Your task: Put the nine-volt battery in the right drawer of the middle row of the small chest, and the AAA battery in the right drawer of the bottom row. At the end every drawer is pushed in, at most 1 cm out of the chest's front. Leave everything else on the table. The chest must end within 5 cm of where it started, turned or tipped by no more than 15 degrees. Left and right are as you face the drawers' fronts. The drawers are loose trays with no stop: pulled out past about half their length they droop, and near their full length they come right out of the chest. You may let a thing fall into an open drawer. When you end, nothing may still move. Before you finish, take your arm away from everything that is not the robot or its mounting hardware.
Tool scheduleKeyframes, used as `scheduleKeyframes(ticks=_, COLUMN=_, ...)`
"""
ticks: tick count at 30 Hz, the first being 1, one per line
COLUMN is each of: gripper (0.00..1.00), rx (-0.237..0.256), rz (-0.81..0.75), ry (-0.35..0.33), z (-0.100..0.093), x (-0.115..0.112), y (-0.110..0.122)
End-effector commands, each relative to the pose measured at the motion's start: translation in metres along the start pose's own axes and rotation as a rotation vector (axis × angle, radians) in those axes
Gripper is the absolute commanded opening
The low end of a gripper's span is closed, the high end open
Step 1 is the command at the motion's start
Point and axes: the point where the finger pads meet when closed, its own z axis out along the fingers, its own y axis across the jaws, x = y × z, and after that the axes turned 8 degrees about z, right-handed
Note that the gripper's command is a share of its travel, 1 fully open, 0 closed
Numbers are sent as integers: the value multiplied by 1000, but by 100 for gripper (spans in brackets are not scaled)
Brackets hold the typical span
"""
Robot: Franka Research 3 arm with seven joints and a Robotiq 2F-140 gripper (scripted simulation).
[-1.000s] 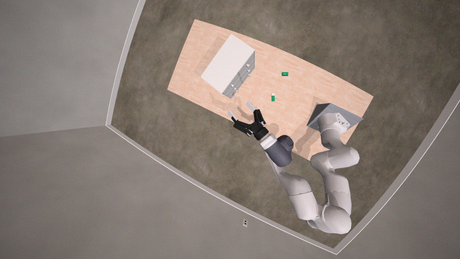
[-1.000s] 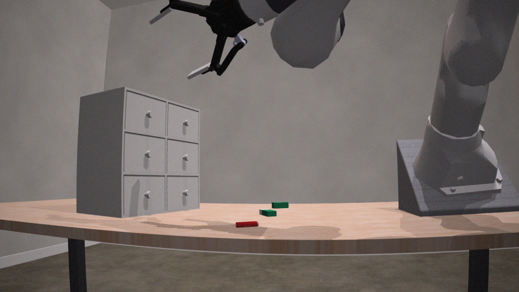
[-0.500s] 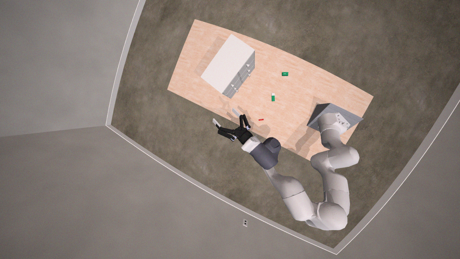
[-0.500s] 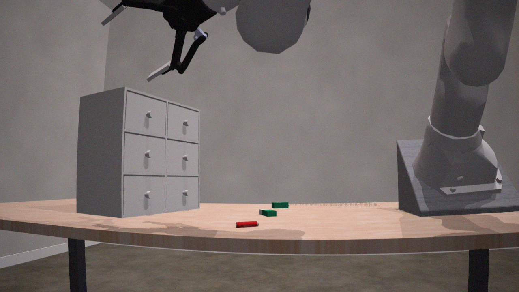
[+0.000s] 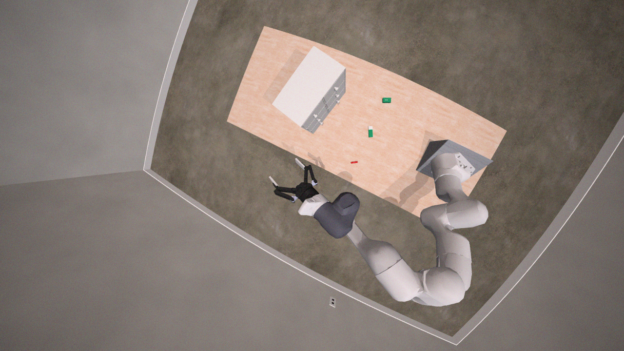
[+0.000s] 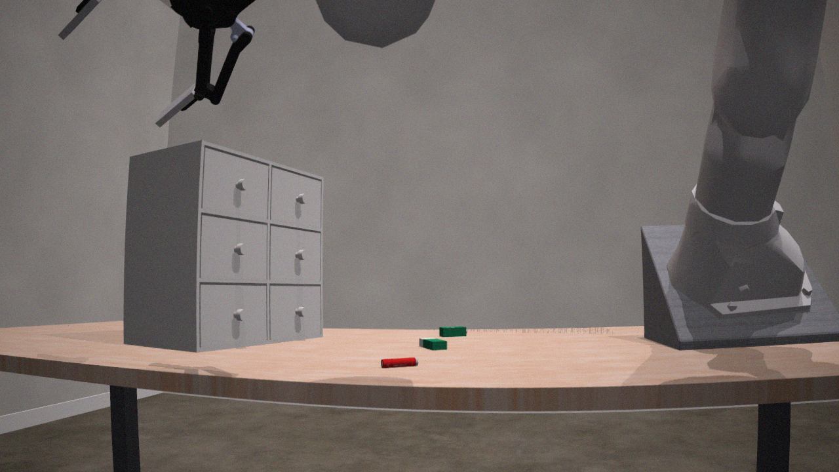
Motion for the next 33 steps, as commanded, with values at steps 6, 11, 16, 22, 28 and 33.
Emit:
scheduleKeyframes(ticks=6, gripper=100, rx=-46, rz=-37, ry=-40, z=12, x=-19, y=-15)
scheduleKeyframes(ticks=11, gripper=100, rx=-49, rz=-71, ry=-60, z=15, x=-29, y=-34)
scheduleKeyframes(ticks=16, gripper=100, rx=-51, rz=-105, ry=-77, z=17, x=-37, y=-55)
scheduleKeyframes(ticks=22, gripper=100, rx=-50, rz=-137, ry=-88, z=18, x=-42, y=-76)
scheduleKeyframes(ticks=28, gripper=100, rx=-108, rz=-48, ry=-67, z=25, x=-8, y=-74)
scheduleKeyframes(ticks=33, gripper=100, rx=-189, rz=106, ry=-32, z=30, x=43, y=-60)
